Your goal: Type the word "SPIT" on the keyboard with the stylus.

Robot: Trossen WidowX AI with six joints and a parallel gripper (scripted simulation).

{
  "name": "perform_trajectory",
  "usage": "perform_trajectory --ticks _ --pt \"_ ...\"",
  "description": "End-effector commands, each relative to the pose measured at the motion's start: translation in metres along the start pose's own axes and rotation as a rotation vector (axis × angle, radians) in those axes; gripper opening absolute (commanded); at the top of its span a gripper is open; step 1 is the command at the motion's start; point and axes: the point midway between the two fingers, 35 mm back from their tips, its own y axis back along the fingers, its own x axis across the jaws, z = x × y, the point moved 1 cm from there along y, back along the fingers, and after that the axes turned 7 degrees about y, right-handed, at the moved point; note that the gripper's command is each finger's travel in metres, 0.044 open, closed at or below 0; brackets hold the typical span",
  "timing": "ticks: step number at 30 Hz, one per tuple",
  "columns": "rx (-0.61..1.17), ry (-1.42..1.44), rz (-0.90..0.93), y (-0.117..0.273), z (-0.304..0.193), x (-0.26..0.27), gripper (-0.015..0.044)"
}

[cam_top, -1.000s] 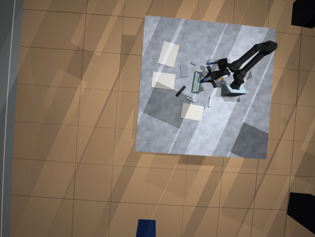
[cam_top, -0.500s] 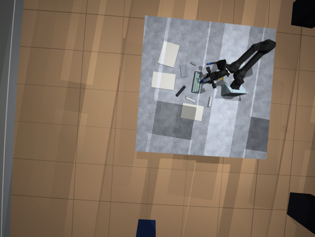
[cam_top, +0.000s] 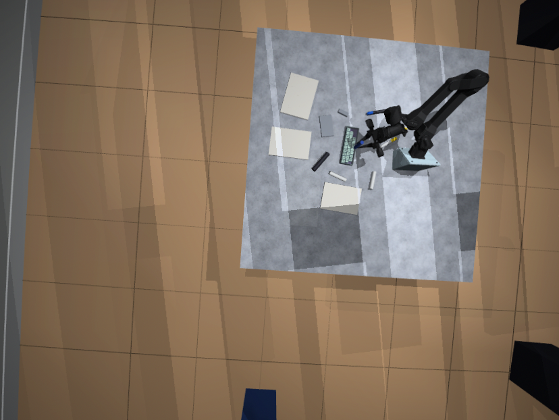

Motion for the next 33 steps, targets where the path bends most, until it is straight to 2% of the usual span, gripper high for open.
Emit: perform_trajectory --ticks 1,33 --pt "-0.002 0.003 0.003 0.0 0.0 0.001 0.0081" --pt "-0.001 0.004 0.003 -0.005 -0.011 0.001 0.0081"
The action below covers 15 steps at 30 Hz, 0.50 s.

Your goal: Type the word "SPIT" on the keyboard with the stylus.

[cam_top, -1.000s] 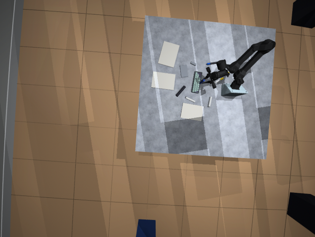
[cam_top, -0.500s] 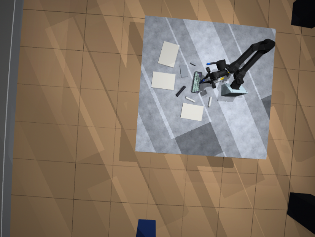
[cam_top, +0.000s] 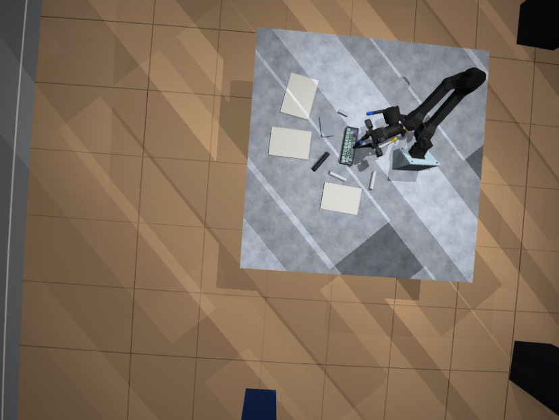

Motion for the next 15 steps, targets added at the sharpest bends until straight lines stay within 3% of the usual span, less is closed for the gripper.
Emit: perform_trajectory --ticks 1,15 --pt "0.0 0.003 0.006 -0.0005 -0.0022 0.0026 0.0081" --pt "0.0 0.003 0.006 -0.0034 -0.0074 0.0034 0.0081"
